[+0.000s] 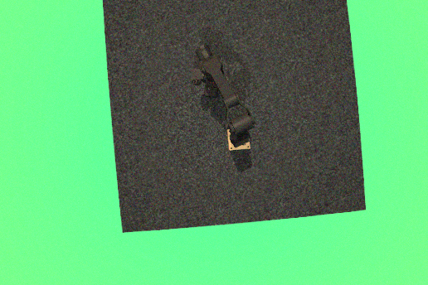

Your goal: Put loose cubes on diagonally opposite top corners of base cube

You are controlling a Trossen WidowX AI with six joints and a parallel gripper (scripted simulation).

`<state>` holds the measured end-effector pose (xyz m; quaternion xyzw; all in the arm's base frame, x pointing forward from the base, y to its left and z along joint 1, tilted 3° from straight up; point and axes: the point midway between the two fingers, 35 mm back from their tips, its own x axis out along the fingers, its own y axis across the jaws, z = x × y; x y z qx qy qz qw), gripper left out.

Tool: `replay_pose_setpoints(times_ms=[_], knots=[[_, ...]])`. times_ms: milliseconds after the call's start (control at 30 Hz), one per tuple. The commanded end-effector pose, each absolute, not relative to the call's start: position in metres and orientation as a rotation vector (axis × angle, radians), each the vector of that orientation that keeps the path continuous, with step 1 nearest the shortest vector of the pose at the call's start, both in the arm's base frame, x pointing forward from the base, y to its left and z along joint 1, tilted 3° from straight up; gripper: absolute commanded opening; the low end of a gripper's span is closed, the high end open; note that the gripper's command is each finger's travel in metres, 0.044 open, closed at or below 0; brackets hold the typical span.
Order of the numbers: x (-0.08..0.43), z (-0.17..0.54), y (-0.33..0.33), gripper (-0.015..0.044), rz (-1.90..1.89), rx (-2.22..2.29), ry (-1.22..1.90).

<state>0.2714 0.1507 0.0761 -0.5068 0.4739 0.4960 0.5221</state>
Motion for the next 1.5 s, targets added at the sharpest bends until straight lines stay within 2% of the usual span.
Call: replay_pose_setpoints(times_ms=[0, 800, 1033, 1067, 1233, 1467], knots=[[0.272, 0.084, 0.151, 0.0205, 1.186, -1.214, 1.129], [0.271, 0.111, 0.150, 0.0205, 1.185, -1.214, 1.129], [0.269, 0.117, 0.150, 0.0389, 1.187, -1.214, 1.133], [0.269, 0.118, 0.150, 0.0400, 1.187, -1.214, 1.133], [0.259, 0.115, 0.166, 0.0400, 1.190, -1.212, 1.137], [0.204, 0.117, 0.233, 0.0400, 1.195, -1.206, 1.136]])
